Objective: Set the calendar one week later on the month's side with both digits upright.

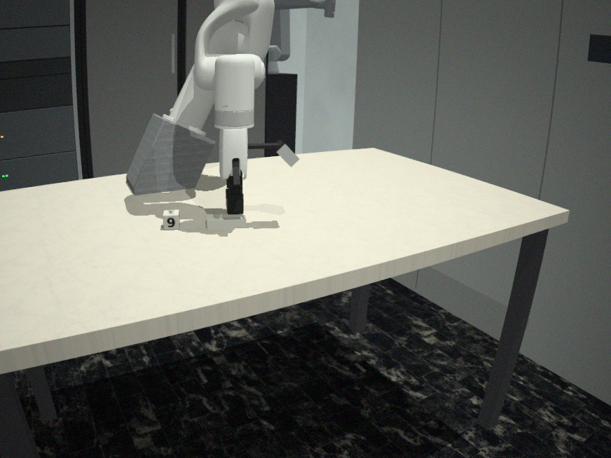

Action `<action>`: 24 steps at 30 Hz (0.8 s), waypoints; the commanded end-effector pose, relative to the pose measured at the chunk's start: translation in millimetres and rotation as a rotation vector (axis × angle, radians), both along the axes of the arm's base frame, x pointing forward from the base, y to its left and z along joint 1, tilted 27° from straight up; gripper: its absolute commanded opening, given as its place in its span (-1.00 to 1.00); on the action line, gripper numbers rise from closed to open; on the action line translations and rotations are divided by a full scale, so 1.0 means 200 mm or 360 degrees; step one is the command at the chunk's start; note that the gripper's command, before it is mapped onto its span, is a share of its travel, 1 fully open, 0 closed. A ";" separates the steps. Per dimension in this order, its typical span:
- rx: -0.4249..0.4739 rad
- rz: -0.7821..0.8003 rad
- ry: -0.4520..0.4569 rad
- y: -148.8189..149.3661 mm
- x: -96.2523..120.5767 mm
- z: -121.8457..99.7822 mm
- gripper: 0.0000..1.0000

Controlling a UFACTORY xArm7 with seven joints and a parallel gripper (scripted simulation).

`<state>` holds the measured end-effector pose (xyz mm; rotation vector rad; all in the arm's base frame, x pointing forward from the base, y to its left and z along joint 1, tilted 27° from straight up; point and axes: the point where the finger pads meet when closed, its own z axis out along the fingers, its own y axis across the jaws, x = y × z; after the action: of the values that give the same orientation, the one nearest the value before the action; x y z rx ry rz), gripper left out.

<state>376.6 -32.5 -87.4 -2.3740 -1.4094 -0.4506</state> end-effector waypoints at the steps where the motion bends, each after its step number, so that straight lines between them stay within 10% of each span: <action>1: -0.0003 -0.0003 -0.0003 0.00 0.01 0.00 -0.43; 24: -0.0003 -0.0003 -0.0003 0.01 0.01 -0.04 -0.43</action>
<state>377.4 -29.1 -94.2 -2.3739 -1.4093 -0.4506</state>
